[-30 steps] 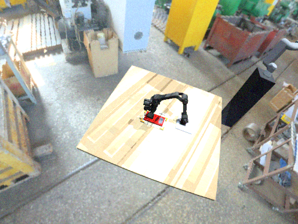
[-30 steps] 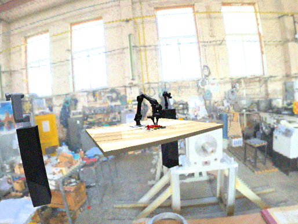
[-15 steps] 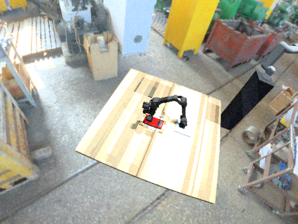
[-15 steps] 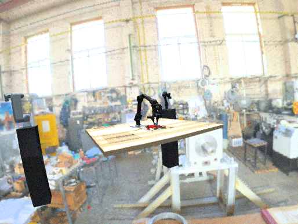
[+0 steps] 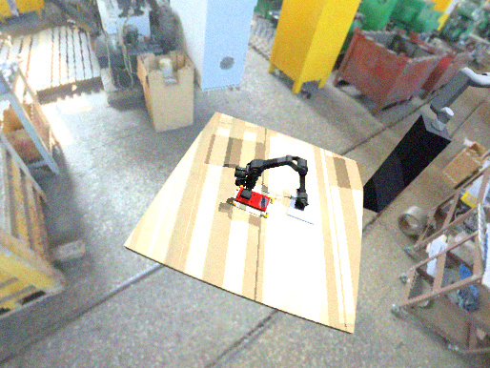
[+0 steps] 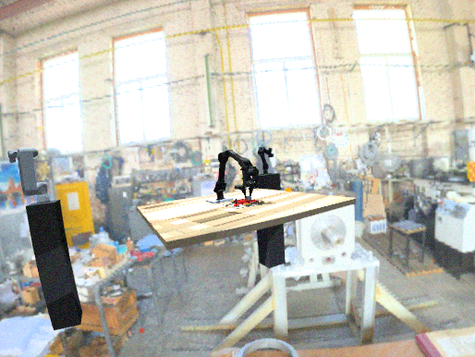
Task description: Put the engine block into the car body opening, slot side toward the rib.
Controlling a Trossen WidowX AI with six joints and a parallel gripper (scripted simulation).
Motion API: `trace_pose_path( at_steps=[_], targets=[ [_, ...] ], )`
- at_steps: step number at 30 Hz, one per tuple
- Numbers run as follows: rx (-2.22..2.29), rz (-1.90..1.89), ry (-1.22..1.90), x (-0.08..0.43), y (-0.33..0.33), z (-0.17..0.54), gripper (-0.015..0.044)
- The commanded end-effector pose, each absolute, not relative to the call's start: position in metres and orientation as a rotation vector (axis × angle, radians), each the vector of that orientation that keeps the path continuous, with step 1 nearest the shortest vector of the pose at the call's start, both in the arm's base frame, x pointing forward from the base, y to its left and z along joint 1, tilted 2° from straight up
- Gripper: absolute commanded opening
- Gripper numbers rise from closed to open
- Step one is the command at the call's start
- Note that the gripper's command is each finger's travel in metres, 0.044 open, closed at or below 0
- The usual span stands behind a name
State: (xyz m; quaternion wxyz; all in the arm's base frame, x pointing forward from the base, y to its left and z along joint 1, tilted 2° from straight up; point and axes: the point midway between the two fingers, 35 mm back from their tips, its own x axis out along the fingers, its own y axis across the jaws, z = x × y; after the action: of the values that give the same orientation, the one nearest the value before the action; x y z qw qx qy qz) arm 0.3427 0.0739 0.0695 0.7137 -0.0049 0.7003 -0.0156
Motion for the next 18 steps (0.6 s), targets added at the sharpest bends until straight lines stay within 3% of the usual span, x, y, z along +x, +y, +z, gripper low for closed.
trace_pose_path(
  at_steps=[1, 18],
  targets=[
    [-0.013, -0.030, 1.551, 0.3428, 0.0741, 0.0685, 0.0160],
    [-0.011, -0.032, 1.551, 0.3429, 0.0739, 0.0663, 0.0160]
  ],
)
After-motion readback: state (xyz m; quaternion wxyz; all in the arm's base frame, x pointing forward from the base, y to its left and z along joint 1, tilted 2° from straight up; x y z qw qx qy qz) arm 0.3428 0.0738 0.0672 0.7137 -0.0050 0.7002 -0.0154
